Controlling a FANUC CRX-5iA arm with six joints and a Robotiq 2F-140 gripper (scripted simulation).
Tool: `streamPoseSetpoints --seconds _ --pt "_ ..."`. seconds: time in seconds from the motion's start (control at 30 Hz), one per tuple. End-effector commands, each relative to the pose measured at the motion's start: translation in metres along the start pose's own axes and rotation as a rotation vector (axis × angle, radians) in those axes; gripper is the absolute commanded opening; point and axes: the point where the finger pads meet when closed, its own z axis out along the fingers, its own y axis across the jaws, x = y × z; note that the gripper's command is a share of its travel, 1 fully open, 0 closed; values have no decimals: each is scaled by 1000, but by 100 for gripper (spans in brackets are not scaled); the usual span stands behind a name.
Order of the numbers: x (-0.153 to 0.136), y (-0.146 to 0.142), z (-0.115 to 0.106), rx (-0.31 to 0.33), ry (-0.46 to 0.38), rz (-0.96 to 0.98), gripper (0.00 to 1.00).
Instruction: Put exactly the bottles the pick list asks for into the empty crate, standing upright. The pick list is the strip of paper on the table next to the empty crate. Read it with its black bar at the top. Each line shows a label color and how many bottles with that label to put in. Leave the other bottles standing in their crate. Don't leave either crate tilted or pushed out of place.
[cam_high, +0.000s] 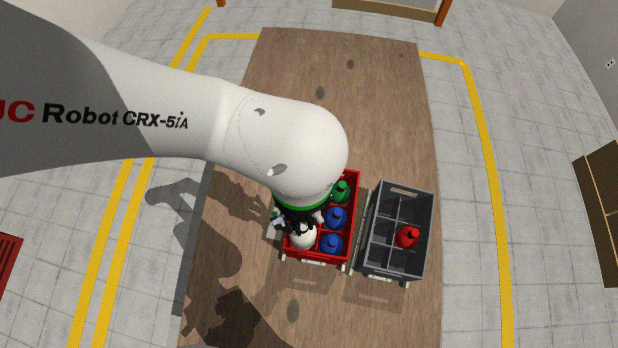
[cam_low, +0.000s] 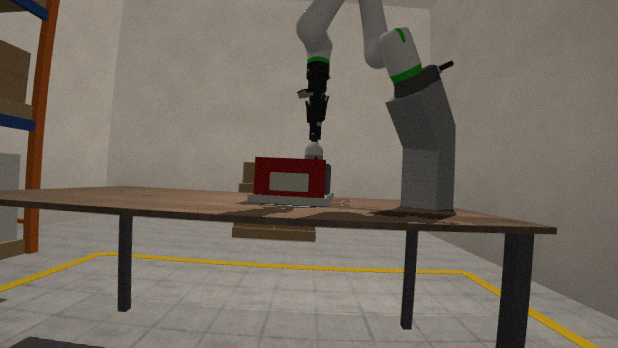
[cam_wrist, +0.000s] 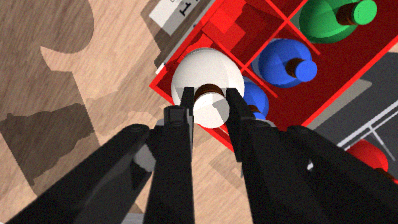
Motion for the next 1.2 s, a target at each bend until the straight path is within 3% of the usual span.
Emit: streamPoseSetpoints --seconds 0.0,1.17 --pt "0 0 2 -1 1 0 10" --pt "0 0 33 -1 1 0 10"
